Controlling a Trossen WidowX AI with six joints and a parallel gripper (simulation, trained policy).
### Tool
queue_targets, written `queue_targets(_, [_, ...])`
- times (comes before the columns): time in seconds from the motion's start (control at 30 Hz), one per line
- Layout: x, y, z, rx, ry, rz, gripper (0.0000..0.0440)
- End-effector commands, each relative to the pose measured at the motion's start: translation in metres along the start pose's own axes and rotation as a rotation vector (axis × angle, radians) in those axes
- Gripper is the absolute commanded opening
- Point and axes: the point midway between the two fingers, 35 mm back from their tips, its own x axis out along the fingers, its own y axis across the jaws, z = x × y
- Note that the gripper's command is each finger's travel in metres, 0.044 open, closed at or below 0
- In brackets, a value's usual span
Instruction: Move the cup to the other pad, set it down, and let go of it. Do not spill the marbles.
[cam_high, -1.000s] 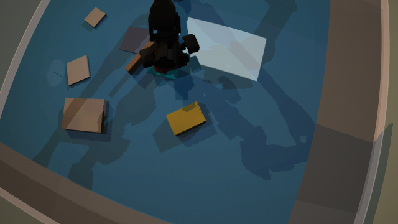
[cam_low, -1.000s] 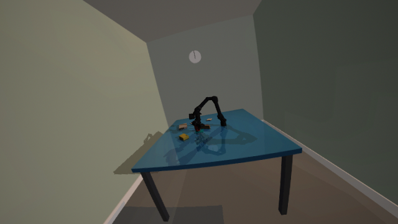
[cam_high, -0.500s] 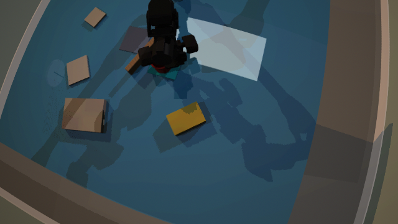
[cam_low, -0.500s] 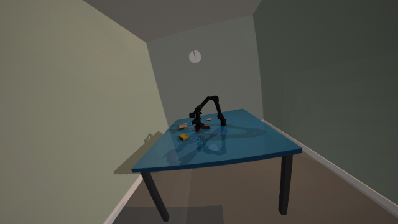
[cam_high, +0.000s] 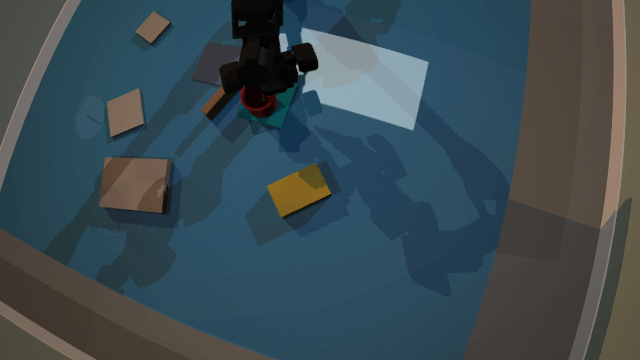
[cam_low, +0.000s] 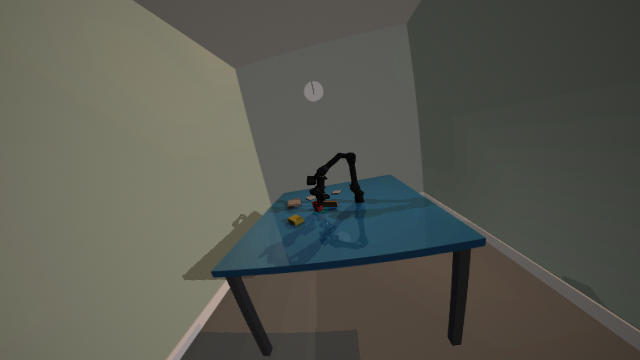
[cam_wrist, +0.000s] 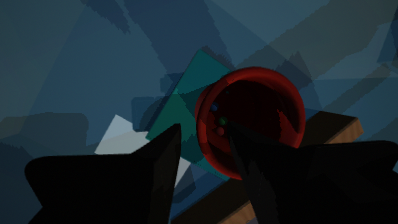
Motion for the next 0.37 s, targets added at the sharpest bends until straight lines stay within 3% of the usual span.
queue_targets(0.0, [-0.007,0.001,-0.003,0.001,-0.015,0.007,0.0182])
queue_targets(0.33, [-0.034,-0.002,0.001,0.014,-0.095,-0.01,0.0243])
